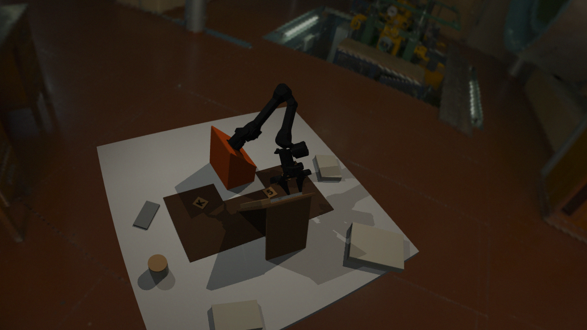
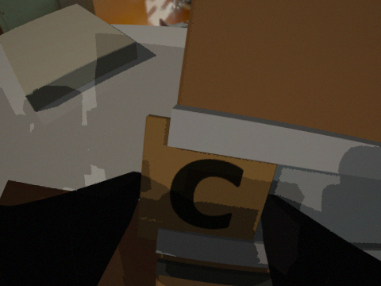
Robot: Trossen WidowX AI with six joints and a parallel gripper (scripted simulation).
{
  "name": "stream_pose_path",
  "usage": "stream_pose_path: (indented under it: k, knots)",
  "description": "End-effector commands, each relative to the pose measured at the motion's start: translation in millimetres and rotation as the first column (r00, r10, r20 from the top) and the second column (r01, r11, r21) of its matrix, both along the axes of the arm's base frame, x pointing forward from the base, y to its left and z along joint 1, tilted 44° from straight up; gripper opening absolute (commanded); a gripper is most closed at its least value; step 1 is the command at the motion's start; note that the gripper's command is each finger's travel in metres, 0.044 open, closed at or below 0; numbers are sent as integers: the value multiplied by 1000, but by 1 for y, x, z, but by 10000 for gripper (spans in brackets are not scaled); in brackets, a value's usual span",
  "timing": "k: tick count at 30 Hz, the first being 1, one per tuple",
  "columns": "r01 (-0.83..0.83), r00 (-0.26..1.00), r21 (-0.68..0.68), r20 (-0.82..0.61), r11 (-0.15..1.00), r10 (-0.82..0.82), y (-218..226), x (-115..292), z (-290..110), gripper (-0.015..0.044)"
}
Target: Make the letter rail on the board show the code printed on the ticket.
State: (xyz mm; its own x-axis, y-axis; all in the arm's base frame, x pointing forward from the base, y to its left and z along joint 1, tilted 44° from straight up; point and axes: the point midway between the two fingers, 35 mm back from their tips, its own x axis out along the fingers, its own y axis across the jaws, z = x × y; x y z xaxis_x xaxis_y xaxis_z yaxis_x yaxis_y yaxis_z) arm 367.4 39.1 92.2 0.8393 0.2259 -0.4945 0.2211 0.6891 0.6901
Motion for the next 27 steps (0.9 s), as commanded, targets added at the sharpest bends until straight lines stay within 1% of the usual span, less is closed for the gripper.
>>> stream_pose_path:
  k: [1,27]
  knots:
    - [-8,1000,-1,-1,1000,8,0,-1,-1,0]
    - [-8,1000,-2,-1,1000,8,-13,-5,-15,0]
